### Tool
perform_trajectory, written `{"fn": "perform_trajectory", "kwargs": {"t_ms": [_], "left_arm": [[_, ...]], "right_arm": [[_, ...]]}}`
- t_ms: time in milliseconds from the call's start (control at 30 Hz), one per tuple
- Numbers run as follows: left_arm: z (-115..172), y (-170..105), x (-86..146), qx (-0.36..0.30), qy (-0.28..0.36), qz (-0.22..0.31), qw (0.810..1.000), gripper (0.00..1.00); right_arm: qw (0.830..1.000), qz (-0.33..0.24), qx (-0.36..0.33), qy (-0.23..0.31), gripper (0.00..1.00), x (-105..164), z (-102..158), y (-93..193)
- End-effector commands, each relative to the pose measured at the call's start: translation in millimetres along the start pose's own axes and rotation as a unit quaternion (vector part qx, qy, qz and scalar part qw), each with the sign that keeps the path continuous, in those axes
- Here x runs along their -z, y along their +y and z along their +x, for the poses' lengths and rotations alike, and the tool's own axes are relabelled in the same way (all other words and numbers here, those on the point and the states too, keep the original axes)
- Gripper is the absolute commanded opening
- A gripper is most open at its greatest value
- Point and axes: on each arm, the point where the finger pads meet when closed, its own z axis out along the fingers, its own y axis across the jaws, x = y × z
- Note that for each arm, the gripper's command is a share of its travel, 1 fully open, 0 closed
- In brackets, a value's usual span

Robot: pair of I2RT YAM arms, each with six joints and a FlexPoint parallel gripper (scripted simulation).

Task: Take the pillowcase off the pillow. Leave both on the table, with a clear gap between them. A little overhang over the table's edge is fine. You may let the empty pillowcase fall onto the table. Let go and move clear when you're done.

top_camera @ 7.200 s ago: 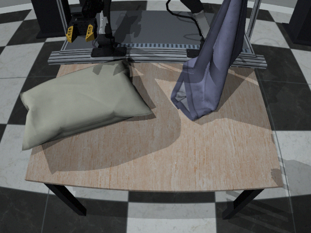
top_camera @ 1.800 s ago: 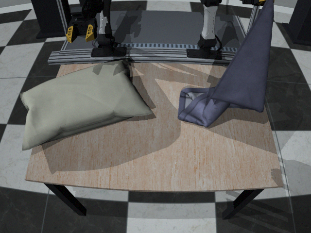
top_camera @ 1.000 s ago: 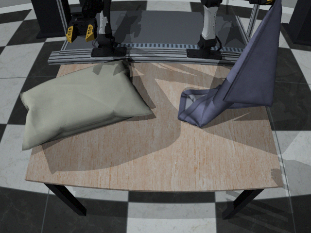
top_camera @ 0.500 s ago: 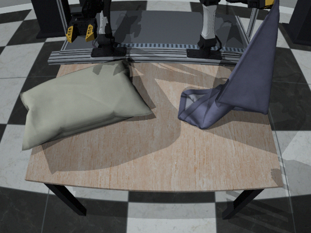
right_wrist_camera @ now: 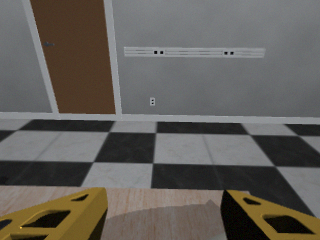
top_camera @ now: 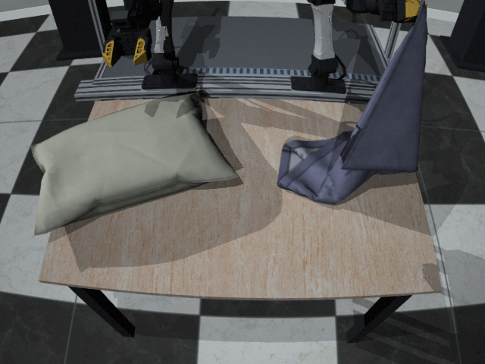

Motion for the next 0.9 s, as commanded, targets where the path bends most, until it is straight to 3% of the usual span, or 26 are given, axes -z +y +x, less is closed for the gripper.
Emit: {"fn": "perform_trajectory", "kwargs": {"t_ms": [0,367,867], "left_arm": [[-19.2,6.7,16.4,0.0,-0.04,-0.011,0.999,0.0],[-6.0,6.9,21.8,-0.002,-0.026,-0.011,1.0,0.0],[19.8,12.7,57.8,-0.004,-0.035,-0.018,0.999,0.0]], "right_arm": [[1.0,-0.006,0.003,-0.018,0.6,8.6,-13.0,2.6],[1.0,-0.006,0.003,-0.018,0.6,8.6,-13.0,2.6],[1.0,-0.006,0.003,-0.018,0.6,8.6,-13.0,2.6]]}}
